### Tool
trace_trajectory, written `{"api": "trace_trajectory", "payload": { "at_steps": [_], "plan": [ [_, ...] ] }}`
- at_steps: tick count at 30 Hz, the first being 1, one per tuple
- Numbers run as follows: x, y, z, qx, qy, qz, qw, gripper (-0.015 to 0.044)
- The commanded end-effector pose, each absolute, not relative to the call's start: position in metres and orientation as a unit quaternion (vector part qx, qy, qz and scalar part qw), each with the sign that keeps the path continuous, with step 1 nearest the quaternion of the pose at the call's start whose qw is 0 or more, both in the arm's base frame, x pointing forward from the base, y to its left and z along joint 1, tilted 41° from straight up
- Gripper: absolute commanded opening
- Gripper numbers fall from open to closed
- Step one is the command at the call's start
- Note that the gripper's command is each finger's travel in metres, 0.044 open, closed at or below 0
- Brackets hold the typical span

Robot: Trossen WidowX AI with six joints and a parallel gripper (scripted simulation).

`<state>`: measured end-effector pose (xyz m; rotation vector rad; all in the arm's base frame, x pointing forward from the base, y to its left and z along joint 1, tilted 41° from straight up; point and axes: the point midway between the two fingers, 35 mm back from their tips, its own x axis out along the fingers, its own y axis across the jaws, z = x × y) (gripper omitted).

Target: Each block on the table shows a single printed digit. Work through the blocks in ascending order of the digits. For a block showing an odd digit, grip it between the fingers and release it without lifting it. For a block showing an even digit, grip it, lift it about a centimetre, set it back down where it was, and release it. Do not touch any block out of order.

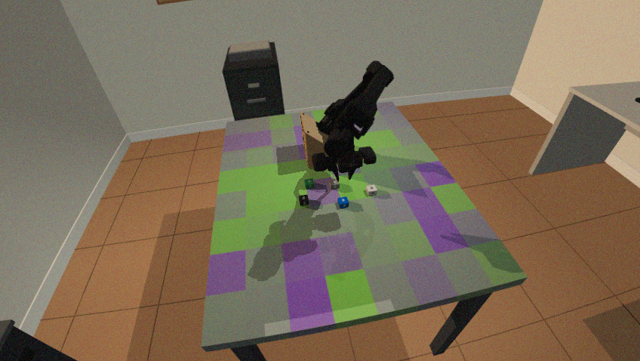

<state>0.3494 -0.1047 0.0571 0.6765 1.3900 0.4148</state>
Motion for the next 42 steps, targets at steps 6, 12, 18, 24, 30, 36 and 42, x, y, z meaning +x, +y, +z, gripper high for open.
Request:
{"api": "trace_trajectory", "payload": {
  "at_steps": [6, 12, 18, 24, 30, 36, 42],
  "plan": [
    [0.347, -0.104, 0.061, 0.298, 0.629, 0.192, 0.693, 0.012],
    [0.337, -0.13, 0.039, 0.296, 0.63, 0.188, 0.693, 0.012],
    [0.291, -0.191, -0.021, 0.295, 0.63, 0.188, 0.693, 0.012],
    [0.286, -0.196, -0.027, 0.295, 0.63, 0.189, 0.693, 0.012],
    [0.295, -0.16, -0.071, 0.296, 0.63, 0.189, 0.693, 0.0251],
    [0.297, -0.144, -0.088, 0.296, 0.629, 0.19, 0.693, 0.04],
    [0.298, -0.141, -0.092, 0.296, 0.629, 0.19, 0.693, 0.04]
  ]
}}
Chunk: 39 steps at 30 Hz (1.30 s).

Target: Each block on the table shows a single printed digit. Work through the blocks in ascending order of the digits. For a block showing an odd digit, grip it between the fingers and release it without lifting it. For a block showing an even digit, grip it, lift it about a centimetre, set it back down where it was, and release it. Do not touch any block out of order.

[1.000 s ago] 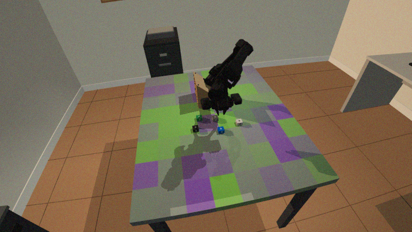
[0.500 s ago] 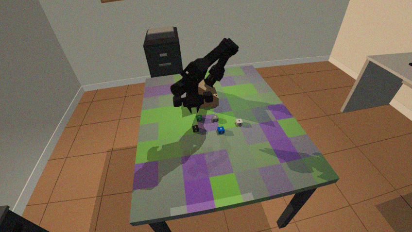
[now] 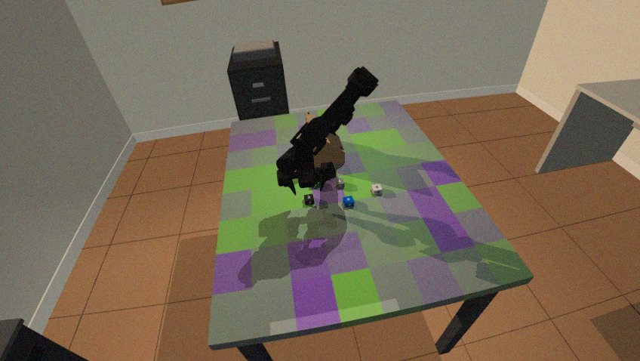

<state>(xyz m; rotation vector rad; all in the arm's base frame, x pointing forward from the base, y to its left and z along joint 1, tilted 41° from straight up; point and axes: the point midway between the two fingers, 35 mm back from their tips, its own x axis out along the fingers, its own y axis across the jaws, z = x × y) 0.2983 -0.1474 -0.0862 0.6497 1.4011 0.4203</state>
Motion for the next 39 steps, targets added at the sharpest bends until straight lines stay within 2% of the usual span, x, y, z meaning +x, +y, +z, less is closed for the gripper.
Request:
{"api": "trace_trajectory", "payload": {
  "at_steps": [1, 23, 34, 39],
  "plan": [
    [0.298, -0.14, -0.093, 0.296, 0.629, 0.19, 0.693, 0.04],
    [0.302, -0.121, -0.115, 0.297, 0.629, 0.191, 0.693, 0.04],
    [0.302, -0.121, -0.115, 0.297, 0.629, 0.191, 0.693, 0.012],
    [0.302, -0.121, -0.115, 0.297, 0.629, 0.191, 0.693, 0.012]
  ]
}}
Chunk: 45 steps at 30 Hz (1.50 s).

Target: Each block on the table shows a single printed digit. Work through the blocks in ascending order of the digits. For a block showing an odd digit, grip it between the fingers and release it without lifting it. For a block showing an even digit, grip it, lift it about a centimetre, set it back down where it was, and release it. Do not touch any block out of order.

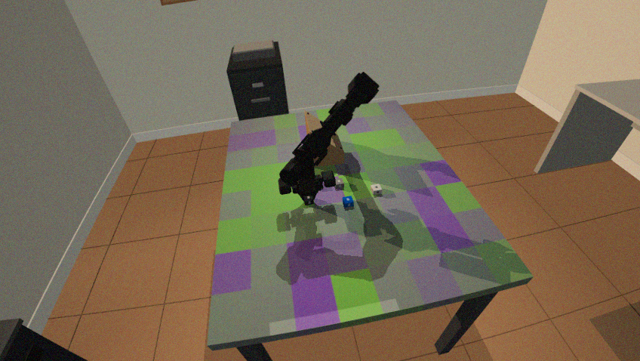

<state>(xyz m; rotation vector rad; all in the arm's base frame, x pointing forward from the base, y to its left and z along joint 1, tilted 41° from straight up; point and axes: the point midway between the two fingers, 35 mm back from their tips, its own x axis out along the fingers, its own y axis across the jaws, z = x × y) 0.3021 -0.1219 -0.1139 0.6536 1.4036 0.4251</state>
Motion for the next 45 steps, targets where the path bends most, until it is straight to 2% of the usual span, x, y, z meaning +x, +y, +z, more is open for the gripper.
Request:
{"api": "trace_trajectory", "payload": {
  "at_steps": [1, 45],
  "plan": [
    [0.302, -0.121, -0.115, 0.297, 0.629, 0.191, 0.693, 0.012],
    [0.3, -0.13, -0.105, 0.296, 0.629, 0.19, 0.693, 0.012]
  ]
}}
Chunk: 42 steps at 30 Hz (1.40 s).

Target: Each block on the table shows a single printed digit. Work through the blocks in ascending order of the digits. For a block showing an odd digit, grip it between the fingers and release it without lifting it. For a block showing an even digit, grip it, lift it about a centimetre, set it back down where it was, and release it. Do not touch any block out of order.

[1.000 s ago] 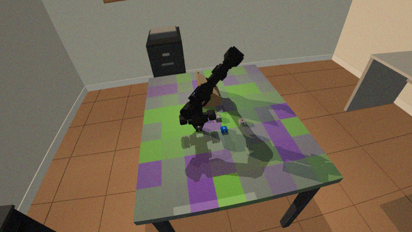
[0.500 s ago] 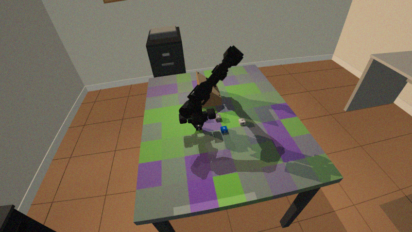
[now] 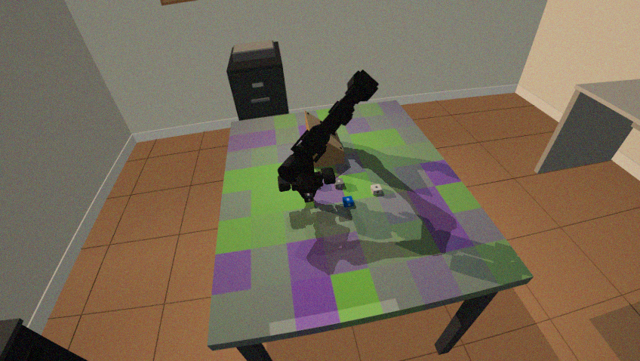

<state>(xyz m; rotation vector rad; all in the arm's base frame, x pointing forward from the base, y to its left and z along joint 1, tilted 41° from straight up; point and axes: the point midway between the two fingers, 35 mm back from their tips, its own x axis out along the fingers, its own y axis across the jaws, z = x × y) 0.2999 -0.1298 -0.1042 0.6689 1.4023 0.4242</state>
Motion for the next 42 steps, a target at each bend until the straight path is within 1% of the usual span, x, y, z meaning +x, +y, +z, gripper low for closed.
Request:
{"api": "trace_trajectory", "payload": {
  "at_steps": [1, 20, 30, 31, 35, 38, 42],
  "plan": [
    [0.3, -0.129, -0.106, 0.296, 0.629, 0.19, 0.693, 0.012],
    [0.302, -0.121, -0.115, 0.297, 0.629, 0.191, 0.693, 0.012],
    [0.302, -0.121, -0.115, 0.297, 0.629, 0.191, 0.693, 0.0383],
    [0.302, -0.121, -0.115, 0.297, 0.629, 0.191, 0.693, 0.04],
    [0.301, -0.122, -0.113, 0.297, 0.629, 0.19, 0.693, 0.04],
    [0.297, -0.142, -0.09, 0.296, 0.629, 0.19, 0.693, 0.04],
    [0.297, -0.144, -0.088, 0.296, 0.629, 0.19, 0.693, 0.04]
  ]
}}
